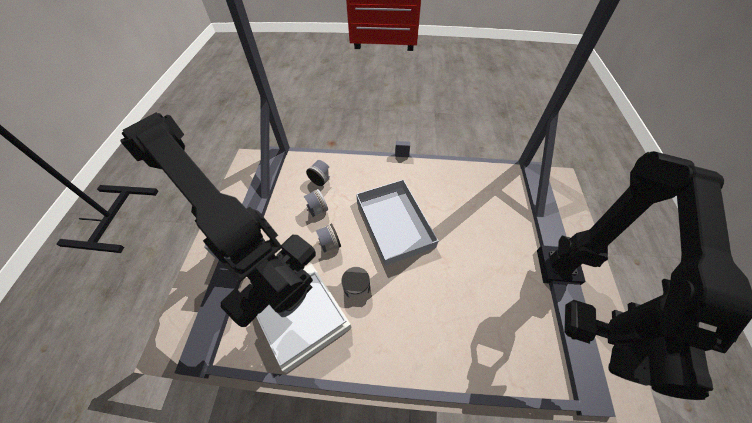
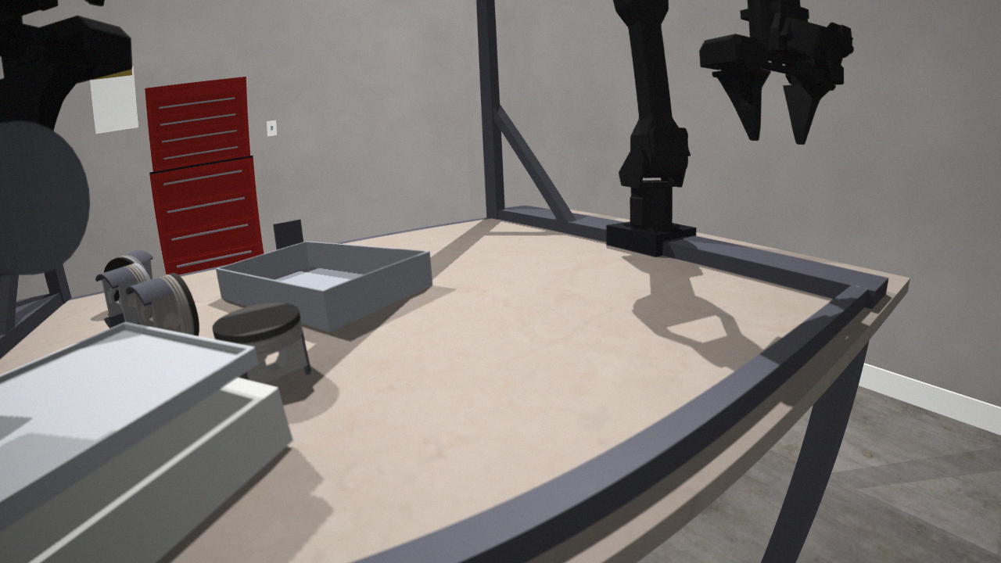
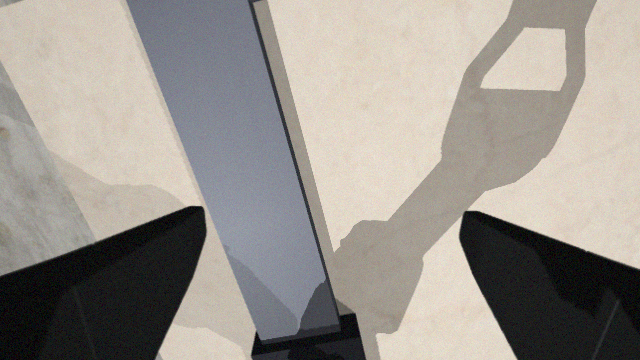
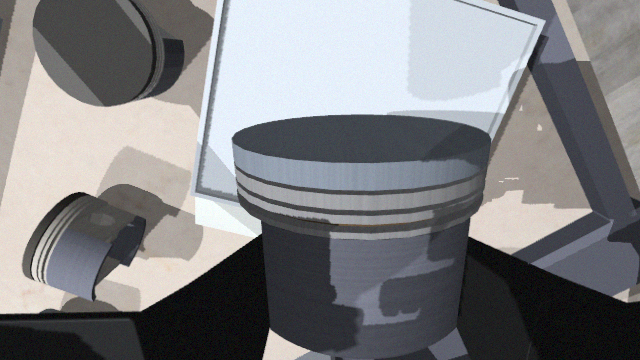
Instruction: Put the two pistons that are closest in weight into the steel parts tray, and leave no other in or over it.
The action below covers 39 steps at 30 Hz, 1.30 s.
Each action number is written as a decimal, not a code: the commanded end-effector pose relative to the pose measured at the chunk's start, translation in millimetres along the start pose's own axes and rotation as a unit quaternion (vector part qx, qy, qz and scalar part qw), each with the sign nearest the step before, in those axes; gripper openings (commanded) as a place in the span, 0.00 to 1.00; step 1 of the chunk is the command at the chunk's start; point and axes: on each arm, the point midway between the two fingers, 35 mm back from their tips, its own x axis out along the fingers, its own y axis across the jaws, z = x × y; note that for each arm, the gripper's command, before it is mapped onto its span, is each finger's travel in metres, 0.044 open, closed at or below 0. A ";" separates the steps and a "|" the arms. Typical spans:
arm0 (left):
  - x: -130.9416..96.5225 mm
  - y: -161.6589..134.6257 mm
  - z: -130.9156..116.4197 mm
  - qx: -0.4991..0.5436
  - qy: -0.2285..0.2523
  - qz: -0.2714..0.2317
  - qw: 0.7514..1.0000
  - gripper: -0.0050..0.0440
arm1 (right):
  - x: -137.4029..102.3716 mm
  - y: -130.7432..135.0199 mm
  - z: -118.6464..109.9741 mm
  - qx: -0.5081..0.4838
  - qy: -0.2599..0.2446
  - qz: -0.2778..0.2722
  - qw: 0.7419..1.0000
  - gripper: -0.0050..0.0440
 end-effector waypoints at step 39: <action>-4.7 0.2 3.9 0.001 -0.009 -0.001 1.000 0.92 | -9.3 172.7 -55.2 -0.449 -0.021 -0.006 0.893 0.43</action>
